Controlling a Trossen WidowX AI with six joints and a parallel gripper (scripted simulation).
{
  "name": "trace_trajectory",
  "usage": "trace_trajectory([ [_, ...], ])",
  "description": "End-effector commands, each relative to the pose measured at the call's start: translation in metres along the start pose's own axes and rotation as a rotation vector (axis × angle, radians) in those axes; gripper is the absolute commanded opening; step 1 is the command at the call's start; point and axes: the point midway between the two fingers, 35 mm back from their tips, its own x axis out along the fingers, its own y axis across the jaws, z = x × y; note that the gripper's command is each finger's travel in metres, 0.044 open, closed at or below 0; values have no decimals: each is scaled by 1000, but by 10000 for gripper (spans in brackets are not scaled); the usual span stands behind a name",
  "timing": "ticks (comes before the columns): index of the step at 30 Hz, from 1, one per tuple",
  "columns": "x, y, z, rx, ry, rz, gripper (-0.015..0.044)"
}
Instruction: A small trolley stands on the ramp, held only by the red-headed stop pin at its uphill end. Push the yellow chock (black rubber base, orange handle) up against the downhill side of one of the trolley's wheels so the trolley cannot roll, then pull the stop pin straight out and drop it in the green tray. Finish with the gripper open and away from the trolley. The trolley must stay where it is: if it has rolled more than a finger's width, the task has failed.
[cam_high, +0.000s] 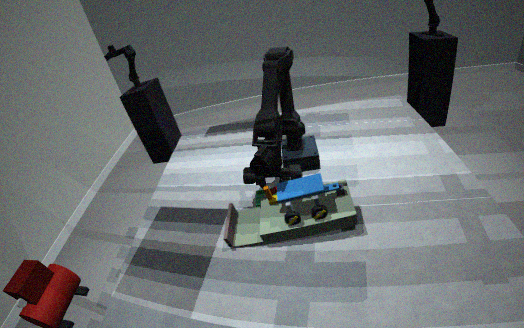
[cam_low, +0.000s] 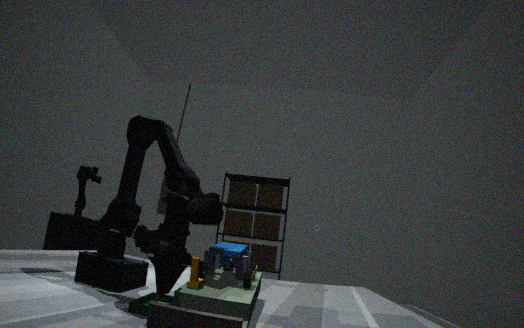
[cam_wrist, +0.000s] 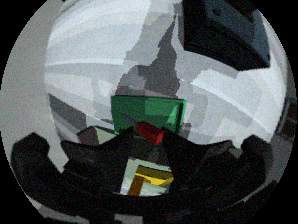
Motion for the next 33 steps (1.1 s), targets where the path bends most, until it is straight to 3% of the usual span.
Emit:
trace_trajectory([
  [1, 2, -2, 2, 4, -4, 2, 190],
  [13, 5, -5, 4, 4, -4, 2, 190],
  [19, 4, -4, 1, 0, 1, 0, 340],
  [30, -16, -2, 3, 4, -4, 2, 340],
  [33, -22, -1, 3, 4, -4, 2, 419],
])
